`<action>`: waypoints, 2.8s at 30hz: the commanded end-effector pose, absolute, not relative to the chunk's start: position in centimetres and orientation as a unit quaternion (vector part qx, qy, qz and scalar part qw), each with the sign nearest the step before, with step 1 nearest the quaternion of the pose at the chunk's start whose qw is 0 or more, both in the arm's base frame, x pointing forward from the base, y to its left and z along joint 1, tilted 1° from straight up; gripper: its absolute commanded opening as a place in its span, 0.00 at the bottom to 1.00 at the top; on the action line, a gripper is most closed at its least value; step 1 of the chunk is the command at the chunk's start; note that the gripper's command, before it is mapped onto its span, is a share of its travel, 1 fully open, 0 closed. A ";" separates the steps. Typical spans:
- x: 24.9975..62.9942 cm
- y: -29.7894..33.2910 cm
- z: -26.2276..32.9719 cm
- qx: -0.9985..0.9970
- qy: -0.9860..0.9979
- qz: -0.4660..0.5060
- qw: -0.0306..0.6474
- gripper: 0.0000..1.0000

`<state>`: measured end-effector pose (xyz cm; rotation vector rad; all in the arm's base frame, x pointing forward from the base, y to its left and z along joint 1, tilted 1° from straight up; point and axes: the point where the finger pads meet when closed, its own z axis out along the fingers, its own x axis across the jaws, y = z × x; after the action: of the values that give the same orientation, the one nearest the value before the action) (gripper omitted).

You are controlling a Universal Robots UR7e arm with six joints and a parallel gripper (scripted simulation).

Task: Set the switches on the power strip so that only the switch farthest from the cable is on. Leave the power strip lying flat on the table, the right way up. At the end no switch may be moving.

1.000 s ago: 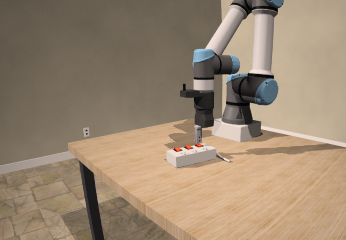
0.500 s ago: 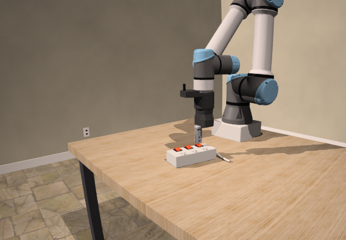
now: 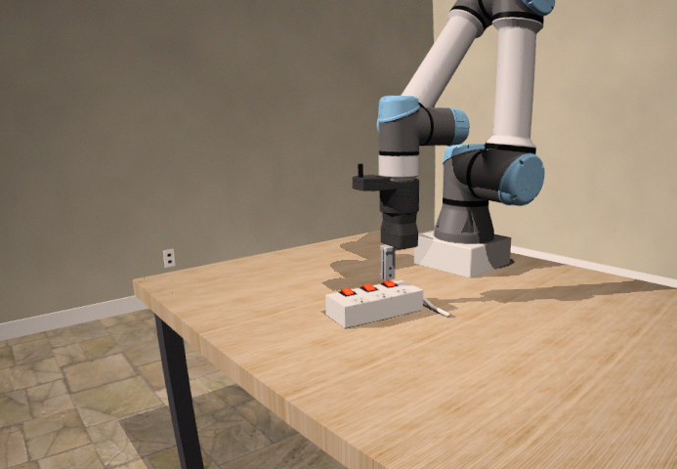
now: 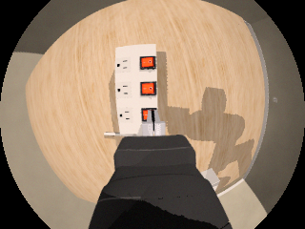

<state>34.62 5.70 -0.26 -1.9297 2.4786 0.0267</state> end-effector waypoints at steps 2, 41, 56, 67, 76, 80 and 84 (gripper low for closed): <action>34.7 5.7 -0.2 -0.614 0.789 0.008 0.001 0.00; 34.6 5.7 -1.0 -0.614 0.789 0.008 0.001 0.00; 34.6 5.7 -1.1 -0.614 0.789 0.008 0.001 0.00; 34.6 5.7 -1.1 -0.614 0.789 0.008 0.001 0.00; 34.6 5.7 -1.1 -0.614 0.789 0.008 0.001 0.00; 34.6 5.7 -1.1 -0.614 0.789 0.008 0.001 0.00; 34.6 5.7 -1.2 -0.614 0.789 0.008 0.001 0.00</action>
<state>34.68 5.68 -1.07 -1.9296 2.4773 0.0222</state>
